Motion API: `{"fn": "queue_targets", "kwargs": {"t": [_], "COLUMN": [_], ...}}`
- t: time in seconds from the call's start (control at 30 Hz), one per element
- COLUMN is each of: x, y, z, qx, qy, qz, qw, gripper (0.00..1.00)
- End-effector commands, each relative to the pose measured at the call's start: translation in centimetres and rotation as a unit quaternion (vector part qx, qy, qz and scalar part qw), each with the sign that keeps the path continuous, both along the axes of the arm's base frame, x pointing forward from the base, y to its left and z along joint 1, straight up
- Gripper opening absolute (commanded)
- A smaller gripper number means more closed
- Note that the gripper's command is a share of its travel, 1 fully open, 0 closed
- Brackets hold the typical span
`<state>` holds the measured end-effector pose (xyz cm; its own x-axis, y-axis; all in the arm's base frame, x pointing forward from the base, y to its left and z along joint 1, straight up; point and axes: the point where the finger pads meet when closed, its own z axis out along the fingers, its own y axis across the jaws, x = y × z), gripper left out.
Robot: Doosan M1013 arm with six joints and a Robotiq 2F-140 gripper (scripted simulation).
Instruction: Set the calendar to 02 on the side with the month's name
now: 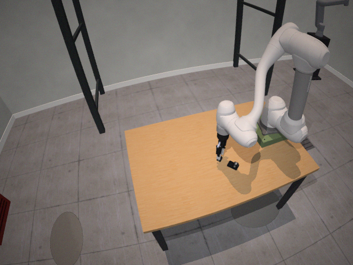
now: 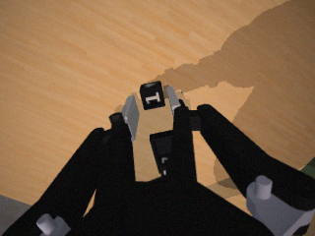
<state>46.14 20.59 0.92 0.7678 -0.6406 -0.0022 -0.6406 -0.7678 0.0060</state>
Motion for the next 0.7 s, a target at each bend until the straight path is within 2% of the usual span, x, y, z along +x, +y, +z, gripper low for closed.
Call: {"fn": "queue_targets", "kwargs": {"t": [0.0, 0.67], "x": [0.0, 0.0], "y": [0.0, 0.0], "z": [0.0, -2.5], "qx": [0.0, 0.0], "qy": [0.0, 0.0], "qz": [0.0, 0.0], "qw": [1.0, 1.0], "gripper": [0.35, 0.35]}}
